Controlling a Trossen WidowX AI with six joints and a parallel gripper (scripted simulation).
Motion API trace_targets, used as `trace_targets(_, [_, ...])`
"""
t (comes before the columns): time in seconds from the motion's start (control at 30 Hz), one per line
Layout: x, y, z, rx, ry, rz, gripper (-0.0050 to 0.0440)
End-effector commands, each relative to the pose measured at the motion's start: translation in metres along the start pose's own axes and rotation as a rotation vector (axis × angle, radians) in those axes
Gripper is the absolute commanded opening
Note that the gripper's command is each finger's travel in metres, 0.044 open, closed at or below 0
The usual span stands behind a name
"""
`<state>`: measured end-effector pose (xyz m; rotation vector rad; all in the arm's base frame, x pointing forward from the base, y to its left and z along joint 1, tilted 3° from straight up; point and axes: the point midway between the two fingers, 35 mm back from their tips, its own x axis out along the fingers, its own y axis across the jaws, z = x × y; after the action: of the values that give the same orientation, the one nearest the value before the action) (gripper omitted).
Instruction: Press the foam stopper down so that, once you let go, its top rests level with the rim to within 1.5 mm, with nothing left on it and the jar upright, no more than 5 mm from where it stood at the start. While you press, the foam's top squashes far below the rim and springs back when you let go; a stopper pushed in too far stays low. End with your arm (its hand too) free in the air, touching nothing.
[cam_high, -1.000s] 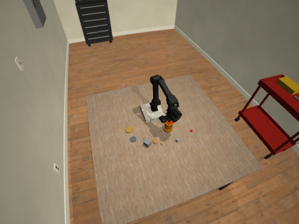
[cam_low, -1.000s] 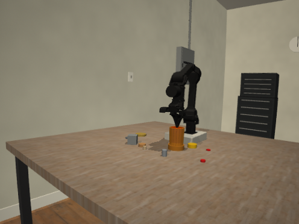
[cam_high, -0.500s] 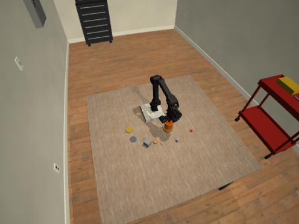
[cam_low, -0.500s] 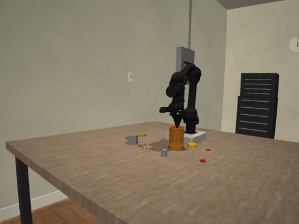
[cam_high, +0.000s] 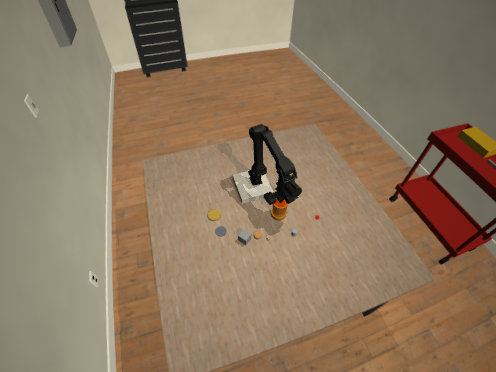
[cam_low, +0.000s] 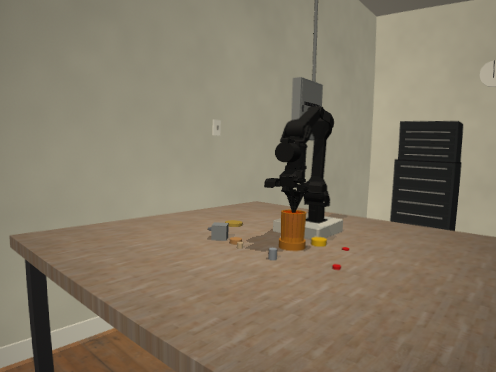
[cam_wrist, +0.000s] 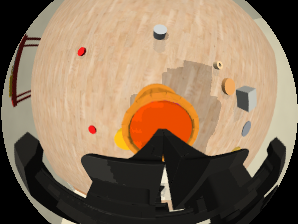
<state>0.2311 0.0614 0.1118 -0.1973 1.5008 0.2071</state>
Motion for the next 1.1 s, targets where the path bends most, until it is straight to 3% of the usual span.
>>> trace_targets(0.0, [0.0035, 0.0002, -0.0028, -0.001, 0.012, 0.002, 0.0000])
trace_targets(1.07, [0.0062, 0.0001, -0.0029, -0.001, 0.012, 0.002, 0.0000])
